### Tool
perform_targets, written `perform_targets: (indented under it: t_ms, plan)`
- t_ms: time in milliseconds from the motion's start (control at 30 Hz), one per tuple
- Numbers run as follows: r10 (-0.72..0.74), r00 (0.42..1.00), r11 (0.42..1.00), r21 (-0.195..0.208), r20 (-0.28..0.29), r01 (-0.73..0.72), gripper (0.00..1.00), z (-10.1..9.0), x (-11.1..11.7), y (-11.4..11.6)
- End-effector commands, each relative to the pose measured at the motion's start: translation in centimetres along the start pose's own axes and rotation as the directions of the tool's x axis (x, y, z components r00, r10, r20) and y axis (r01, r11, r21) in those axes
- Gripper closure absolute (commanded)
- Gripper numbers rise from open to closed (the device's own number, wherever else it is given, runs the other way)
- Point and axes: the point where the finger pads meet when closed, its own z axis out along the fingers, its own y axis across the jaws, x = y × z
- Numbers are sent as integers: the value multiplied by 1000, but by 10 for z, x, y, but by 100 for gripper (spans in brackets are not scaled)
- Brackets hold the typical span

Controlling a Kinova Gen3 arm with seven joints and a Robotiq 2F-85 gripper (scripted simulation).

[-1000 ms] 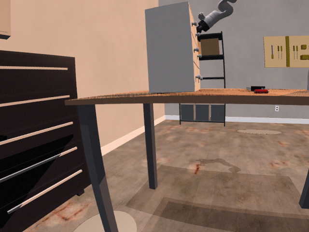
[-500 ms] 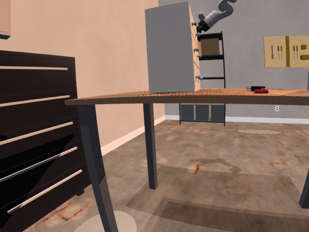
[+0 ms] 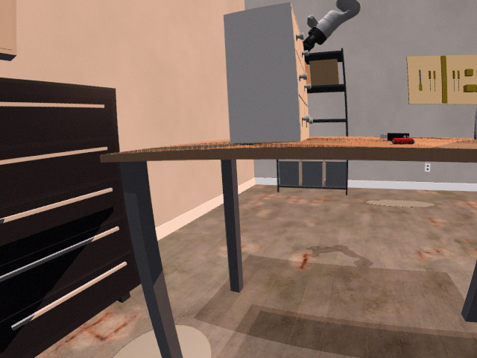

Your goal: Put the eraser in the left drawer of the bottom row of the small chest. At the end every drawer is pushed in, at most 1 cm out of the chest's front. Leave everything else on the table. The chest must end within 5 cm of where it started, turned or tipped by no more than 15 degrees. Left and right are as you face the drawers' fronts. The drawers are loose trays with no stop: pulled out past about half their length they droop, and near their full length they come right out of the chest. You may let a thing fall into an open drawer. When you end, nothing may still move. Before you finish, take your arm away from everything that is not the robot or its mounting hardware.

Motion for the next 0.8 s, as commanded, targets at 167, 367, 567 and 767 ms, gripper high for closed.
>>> perform_targets:
  t_ms: [167,367,567,767]
  plan:
    - [5,996,1000,-1,92,-4,0,-29,20,-26]
    - [42,971,999,-3,235,-42,0,-63,27,-56]
    - [71,936,997,-8,346,-72,0,-91,32,-80]
    - [114,851,993,-25,512,-118,0,-135,40,-118]
